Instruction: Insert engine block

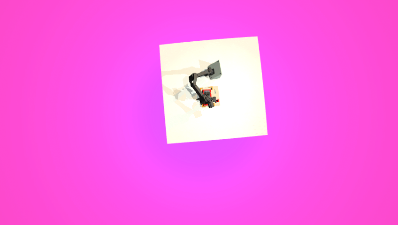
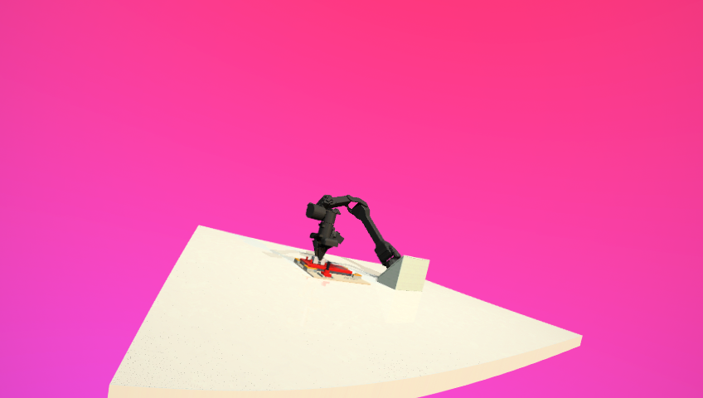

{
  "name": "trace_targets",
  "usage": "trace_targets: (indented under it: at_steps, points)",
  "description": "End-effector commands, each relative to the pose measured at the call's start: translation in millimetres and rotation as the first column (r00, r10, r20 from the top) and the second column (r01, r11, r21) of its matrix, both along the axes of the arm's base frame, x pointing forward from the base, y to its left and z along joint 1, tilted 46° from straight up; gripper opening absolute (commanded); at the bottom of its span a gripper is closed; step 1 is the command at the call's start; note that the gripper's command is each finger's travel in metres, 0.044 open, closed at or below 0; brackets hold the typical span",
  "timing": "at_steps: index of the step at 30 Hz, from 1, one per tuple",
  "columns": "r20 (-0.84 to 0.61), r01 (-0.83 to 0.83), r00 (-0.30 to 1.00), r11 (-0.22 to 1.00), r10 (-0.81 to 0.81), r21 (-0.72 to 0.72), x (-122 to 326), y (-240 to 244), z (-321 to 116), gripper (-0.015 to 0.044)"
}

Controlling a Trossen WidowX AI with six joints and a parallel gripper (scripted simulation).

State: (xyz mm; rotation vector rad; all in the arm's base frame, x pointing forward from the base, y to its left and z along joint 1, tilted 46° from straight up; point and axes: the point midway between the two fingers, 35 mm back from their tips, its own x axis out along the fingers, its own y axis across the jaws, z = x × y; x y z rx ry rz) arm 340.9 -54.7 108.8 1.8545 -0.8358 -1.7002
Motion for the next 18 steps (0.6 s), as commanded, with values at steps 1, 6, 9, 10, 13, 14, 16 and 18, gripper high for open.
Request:
trace_targets:
  at_steps: [1, 6, 9, 10, 13, 14, 16, 18]
  points:
    - [-0.002, -0.004, 1.000, 1.000, 0.004, -0.004, 0.0, -1.2, -0.6, 0.0160]
    - [0.000, 0.000, 1.000, 1.000, 0.000, 0.000, 0.1, -1.1, -1.0, 0.0186]
    - [0.000, 0.000, 1.000, 1.000, 0.000, 0.000, 0.1, -1.1, -1.0, 0.0265]
    - [0.000, 0.000, 1.000, 1.000, 0.000, 0.000, 0.1, -1.1, -1.0, 0.0291]
    - [0.000, 0.000, 1.000, 1.000, 0.000, 0.000, 0.1, -1.1, -1.0, 0.0370]
    - [0.000, 0.000, 1.000, 1.000, 0.000, 0.000, 0.1, -1.1, -1.0, 0.0396]
    - [0.000, 0.000, 1.000, 1.000, 0.000, 0.000, 0.1, -1.1, -1.0, 0.0440]
    - [0.000, 0.000, 1.000, 1.000, 0.000, 0.000, 0.1, -1.1, -1.0, 0.0440]
